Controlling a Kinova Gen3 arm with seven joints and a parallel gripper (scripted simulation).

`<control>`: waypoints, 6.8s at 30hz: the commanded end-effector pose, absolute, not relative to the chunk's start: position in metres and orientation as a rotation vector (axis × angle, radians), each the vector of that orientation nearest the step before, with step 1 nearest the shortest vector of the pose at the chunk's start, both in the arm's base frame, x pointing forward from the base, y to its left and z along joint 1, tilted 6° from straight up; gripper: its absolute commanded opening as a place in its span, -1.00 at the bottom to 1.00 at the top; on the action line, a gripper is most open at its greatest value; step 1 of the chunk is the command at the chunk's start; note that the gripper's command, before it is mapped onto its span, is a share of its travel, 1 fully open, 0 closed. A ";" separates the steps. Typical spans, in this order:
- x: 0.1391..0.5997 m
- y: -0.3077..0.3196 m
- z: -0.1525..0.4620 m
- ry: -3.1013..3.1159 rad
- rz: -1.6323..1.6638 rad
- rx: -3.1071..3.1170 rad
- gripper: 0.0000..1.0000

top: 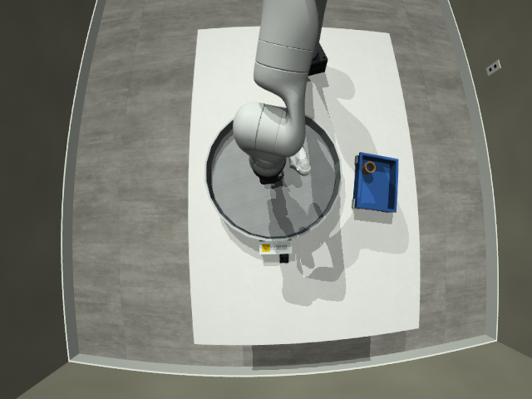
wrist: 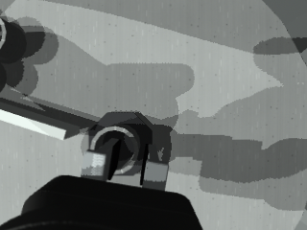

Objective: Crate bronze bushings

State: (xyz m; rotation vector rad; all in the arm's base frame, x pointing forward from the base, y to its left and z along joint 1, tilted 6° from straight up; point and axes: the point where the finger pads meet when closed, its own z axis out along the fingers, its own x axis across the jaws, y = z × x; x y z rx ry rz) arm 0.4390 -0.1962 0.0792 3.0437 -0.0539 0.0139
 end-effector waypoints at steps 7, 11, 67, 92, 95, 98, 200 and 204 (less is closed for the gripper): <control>0.440 -0.191 0.138 -0.053 0.027 3.041 -0.05; 0.440 -0.191 0.138 -0.053 0.027 3.041 -0.05; 0.440 -0.191 0.138 -0.053 0.026 3.041 -0.05; 0.398 -0.167 0.128 0.295 0.008 3.026 -0.10; 0.398 -0.167 0.128 0.295 0.008 3.026 -0.10; 0.398 -0.167 0.128 0.295 0.008 3.026 -0.10; 0.271 -0.100 0.060 1.299 -0.043 2.753 -0.10; 0.271 -0.100 0.059 1.299 -0.043 2.753 -0.10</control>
